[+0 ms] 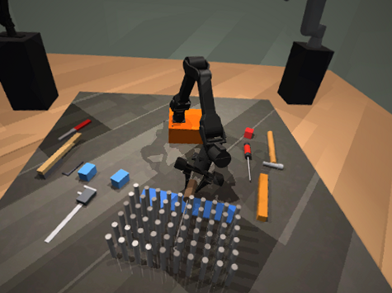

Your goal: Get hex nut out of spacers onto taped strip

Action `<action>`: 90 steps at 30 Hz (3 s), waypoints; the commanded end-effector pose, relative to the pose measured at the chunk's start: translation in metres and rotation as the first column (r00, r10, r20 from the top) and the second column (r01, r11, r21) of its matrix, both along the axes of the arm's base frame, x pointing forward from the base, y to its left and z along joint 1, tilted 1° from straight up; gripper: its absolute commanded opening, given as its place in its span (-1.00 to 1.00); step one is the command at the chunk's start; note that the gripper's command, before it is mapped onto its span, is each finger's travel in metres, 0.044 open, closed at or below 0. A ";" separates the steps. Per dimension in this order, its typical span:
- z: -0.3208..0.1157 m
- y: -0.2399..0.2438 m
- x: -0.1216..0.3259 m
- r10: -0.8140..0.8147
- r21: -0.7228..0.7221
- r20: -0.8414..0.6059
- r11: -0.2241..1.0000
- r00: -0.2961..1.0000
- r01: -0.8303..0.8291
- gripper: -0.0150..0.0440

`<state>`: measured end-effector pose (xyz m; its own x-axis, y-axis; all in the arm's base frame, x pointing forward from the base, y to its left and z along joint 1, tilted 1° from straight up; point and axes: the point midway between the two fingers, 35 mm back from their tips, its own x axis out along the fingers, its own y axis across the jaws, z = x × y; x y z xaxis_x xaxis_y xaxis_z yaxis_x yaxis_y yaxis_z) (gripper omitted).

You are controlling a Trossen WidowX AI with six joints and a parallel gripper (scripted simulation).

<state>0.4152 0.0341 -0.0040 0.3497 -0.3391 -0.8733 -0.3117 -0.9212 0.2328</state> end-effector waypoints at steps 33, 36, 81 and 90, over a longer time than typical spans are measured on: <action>-0.020 0.000 -0.001 0.003 0.000 -0.005 1.000 1.000 -0.003 -0.49; -0.020 0.000 -0.003 0.003 0.001 -0.005 1.000 1.000 -0.003 -0.49; -0.022 0.008 -0.030 0.001 0.003 -0.011 1.000 1.000 -0.001 -0.49; -0.022 0.010 -0.036 0.001 0.004 -0.012 1.000 1.000 -0.001 -0.49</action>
<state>0.3833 0.0437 -0.0269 0.3406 -0.3359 -0.8782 -0.3071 -0.9225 0.2337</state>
